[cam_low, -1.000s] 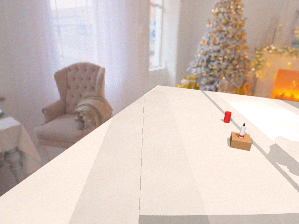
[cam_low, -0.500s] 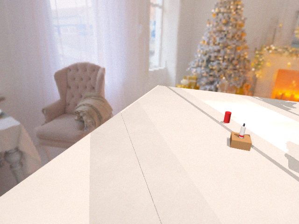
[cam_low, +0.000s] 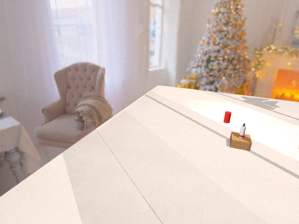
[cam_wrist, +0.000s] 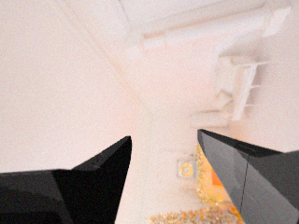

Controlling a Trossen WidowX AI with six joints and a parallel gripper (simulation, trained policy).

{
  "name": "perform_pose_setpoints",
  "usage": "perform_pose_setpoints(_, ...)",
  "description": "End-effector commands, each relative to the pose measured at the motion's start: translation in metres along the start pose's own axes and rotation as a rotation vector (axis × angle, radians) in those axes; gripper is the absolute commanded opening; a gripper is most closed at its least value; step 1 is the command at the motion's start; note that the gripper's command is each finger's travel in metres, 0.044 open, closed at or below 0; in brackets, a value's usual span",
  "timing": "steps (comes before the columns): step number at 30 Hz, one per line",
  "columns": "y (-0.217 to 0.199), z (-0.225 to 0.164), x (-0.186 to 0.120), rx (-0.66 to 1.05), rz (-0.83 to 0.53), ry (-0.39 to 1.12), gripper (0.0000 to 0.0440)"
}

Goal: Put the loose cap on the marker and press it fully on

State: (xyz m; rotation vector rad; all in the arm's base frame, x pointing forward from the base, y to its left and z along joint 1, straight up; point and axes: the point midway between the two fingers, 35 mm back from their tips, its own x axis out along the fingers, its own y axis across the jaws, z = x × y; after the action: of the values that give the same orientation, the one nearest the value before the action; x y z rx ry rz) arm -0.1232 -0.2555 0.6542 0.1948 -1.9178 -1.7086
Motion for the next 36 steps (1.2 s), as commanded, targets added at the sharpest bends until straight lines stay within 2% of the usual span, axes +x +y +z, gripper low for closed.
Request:
perform_pose_setpoints(1,-0.004,-0.013,-0.007,0.001,-0.017,0.056,0.0292)
perform_pose_setpoints(36,-0.038,-0.105,-0.082,-0.018,-0.167,0.447,0.0297)
